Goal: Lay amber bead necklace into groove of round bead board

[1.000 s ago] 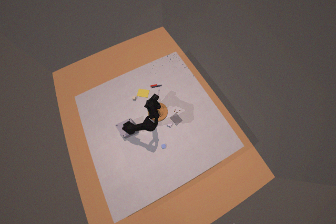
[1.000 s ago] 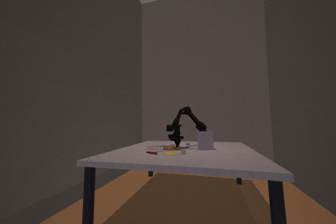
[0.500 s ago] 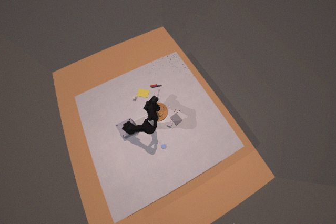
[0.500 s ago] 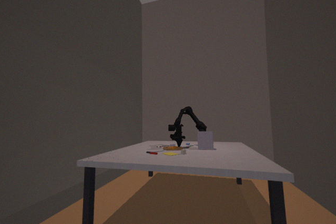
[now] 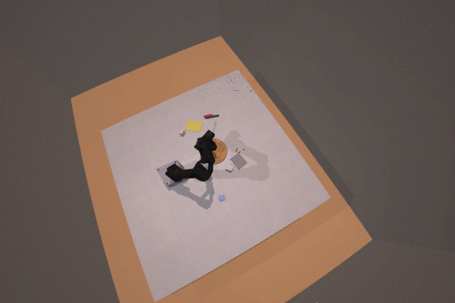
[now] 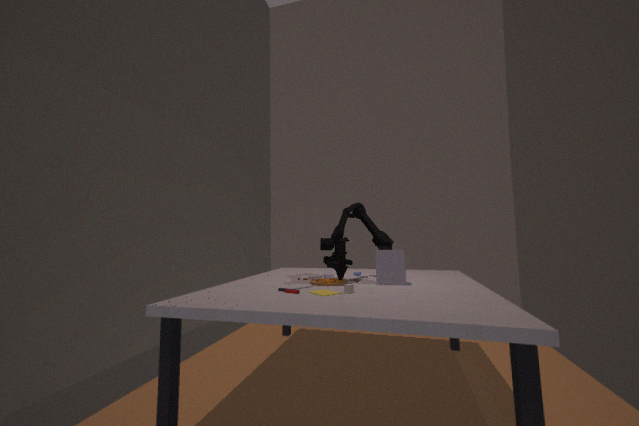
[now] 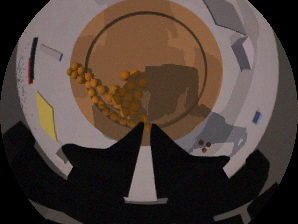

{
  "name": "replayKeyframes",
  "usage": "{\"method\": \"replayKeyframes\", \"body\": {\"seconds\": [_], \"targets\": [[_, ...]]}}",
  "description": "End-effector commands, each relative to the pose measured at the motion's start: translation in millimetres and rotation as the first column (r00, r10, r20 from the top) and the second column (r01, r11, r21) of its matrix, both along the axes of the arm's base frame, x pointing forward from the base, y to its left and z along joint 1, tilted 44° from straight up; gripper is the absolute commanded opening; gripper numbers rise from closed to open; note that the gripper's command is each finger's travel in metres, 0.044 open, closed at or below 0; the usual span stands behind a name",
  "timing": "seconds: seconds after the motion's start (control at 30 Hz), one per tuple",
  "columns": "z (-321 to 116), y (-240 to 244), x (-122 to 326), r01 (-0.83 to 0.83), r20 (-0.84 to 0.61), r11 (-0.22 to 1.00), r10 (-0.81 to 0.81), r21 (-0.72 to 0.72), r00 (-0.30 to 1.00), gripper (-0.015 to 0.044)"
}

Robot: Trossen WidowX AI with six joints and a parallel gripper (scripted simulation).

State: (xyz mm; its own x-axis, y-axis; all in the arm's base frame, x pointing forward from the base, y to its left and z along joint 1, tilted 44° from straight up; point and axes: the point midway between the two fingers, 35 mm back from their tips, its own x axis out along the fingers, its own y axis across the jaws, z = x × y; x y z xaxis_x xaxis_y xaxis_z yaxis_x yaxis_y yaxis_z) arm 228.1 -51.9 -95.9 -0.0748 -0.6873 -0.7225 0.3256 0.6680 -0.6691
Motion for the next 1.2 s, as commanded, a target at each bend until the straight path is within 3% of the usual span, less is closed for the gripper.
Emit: {"method": "replayKeyframes", "body": {"seconds": [0.0,0.5,1.17], "targets": [[0.1,0.1,0.1,0.0,0.0,1.0,0.0,0.0,1.0,0.0053],[1.6,0.9,-0.7,-0.001,-0.005,1.0,0.001,-0.002,1.0,0.044],[4.2,3.4,-0.4,0.001,-0.007,1.0,-0.002,-0.003,1.0,0.044]]}}
